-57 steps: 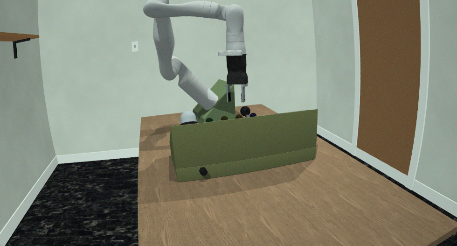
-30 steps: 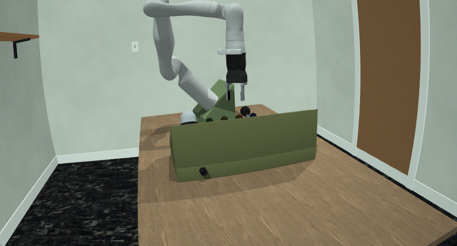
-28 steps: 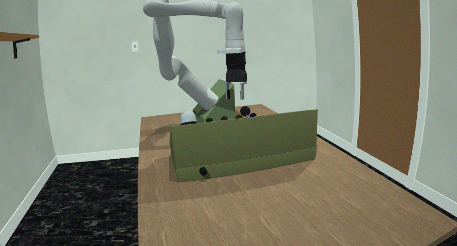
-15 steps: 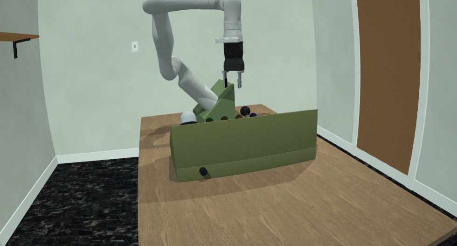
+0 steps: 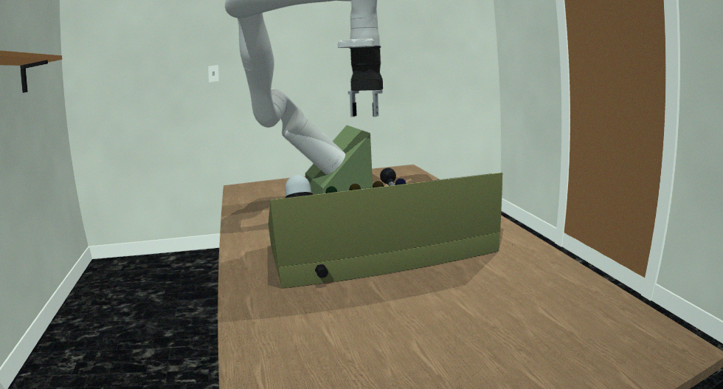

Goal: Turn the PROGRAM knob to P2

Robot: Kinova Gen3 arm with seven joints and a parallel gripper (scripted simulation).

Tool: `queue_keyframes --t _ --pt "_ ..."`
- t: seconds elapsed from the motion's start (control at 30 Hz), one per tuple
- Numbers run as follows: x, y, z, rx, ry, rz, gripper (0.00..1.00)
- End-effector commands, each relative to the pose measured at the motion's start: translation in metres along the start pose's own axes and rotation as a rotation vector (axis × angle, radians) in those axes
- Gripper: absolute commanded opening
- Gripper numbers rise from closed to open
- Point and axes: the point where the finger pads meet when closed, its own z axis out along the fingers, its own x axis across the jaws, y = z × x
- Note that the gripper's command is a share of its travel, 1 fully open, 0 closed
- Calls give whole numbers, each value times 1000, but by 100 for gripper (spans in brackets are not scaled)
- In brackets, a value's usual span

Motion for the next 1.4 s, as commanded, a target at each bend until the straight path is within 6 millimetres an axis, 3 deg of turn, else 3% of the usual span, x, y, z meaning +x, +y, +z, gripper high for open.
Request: queue_keyframes --t 0.0,0.43,0.63,0.83,0.9,1.07,1.37 --pt "0 3 -8 3 -11 -2 100" --pt "-1 5 -11 12 -13 -6 100" --pt "-31 20 20 143 -59 -89 100" --pt "-73 58 67 310 -157 -284 100" --pt "-73 58 67 310 -157 -284 100" --pt "-86 82 88 362 -202 -395 100" --pt "-87 84 90 366 -206 -405 100"
